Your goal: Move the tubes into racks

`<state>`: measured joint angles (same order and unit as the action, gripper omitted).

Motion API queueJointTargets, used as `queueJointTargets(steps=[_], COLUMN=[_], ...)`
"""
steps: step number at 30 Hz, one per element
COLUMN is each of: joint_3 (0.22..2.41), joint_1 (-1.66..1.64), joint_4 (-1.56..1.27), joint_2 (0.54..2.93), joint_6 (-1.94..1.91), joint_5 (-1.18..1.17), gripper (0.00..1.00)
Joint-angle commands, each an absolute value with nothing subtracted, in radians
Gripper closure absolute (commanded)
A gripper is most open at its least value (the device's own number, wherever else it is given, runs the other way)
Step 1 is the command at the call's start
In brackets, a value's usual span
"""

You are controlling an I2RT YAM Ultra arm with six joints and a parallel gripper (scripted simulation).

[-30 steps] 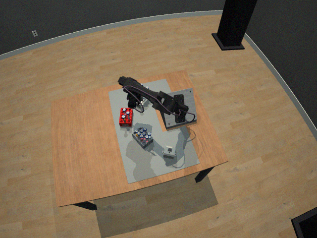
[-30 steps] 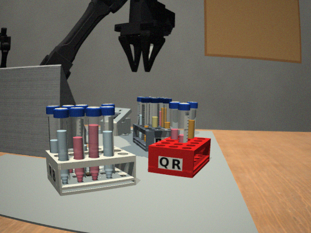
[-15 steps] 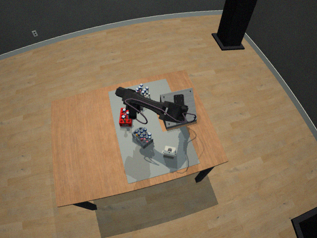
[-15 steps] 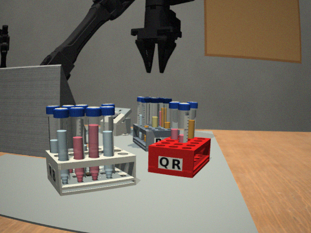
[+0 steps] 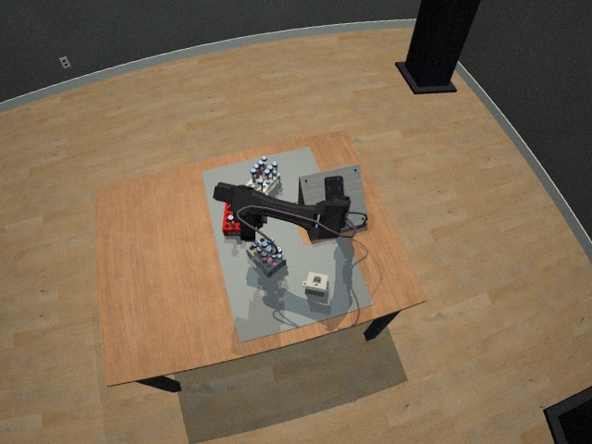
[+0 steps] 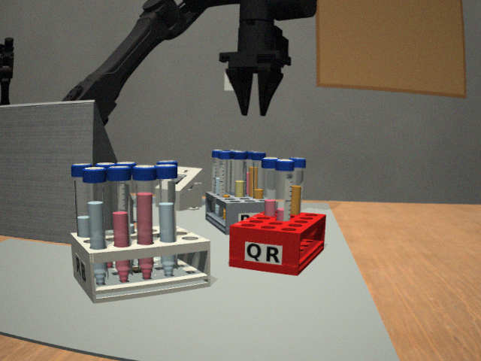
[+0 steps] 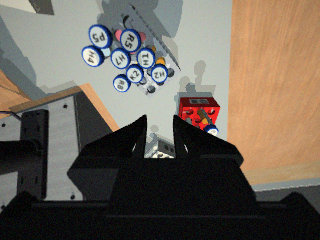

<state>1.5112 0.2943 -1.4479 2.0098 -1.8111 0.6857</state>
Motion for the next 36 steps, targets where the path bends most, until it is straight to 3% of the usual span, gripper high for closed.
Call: queueJointTargets(steps=[1,36], joint_3=[1.552,1.45], joint_1=[0.273,0.211], joint_4=[-1.487,-1.36], joint_2=[1.966,1.957], joint_6=[-1.744,-1.663], joint_5=[0.726,0.745], gripper=[0.7,0.7])
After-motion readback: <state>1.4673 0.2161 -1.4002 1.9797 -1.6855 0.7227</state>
